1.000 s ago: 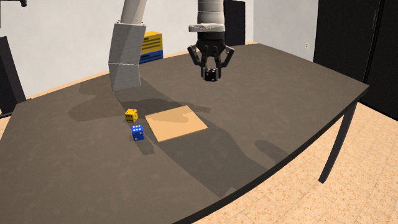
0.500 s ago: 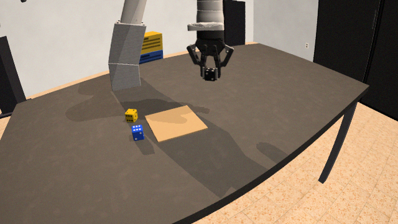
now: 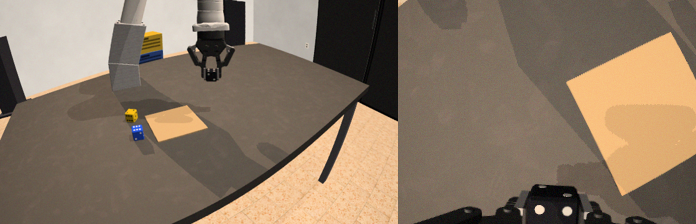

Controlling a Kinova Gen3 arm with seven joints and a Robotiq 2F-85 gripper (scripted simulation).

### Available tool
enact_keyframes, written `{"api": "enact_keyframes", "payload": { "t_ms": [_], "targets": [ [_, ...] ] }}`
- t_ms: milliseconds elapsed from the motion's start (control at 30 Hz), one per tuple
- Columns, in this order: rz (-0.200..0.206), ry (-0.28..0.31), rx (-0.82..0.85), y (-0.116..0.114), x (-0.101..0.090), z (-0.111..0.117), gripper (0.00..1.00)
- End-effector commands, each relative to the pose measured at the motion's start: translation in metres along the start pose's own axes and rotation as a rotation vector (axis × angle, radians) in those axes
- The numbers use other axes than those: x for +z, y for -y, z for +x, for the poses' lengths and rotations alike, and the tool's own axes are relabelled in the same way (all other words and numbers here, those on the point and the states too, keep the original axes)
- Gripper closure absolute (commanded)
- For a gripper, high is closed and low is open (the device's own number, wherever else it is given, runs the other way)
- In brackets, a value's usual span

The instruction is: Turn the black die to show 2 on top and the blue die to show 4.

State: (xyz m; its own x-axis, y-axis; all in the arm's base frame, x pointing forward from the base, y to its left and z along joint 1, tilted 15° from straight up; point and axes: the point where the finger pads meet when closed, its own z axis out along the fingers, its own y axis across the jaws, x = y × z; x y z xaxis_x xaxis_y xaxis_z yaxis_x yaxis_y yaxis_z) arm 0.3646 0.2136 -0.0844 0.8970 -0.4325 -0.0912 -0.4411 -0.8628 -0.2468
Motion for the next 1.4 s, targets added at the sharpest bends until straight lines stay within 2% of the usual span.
{"api": "enact_keyframes", "payload": {
  "t_ms": [0,67,133,300,400,633,733,867,1000,1100,1133,1200,1267,1367],
  "targets": [
    [0.002,-0.002,-0.087,0.003,0.001,-0.001,0.74],
    [0.003,-0.003,-0.189,0.004,0.001,-0.001,0.74],
    [0.003,-0.003,-0.189,0.004,0.001,-0.001,0.74],
    [0.006,-0.007,-0.484,0.008,0.003,-0.001,0.74],
    [0.006,-0.007,-0.571,0.009,0.004,-0.001,0.74],
    [0.007,-0.009,-0.929,0.014,0.006,-0.003,0.74],
    [0.007,-0.009,-0.939,0.014,0.006,-0.003,0.74],
    [0.006,-0.008,-1.220,0.016,0.008,-0.004,0.74],
    [0.005,-0.007,-1.371,0.017,0.009,-0.005,0.74],
    [0.004,-0.005,-1.557,0.019,0.011,-0.006,0.74],
    [0.004,-0.005,-1.559,0.019,0.011,-0.006,0.74],
    [0.003,-0.003,-1.669,0.019,0.011,-0.007,0.74],
    [0.003,-0.003,-1.669,0.019,0.011,-0.007,0.74],
    [0.002,-0.001,-1.804,0.020,0.012,-0.008,0.74]
  ]
}}
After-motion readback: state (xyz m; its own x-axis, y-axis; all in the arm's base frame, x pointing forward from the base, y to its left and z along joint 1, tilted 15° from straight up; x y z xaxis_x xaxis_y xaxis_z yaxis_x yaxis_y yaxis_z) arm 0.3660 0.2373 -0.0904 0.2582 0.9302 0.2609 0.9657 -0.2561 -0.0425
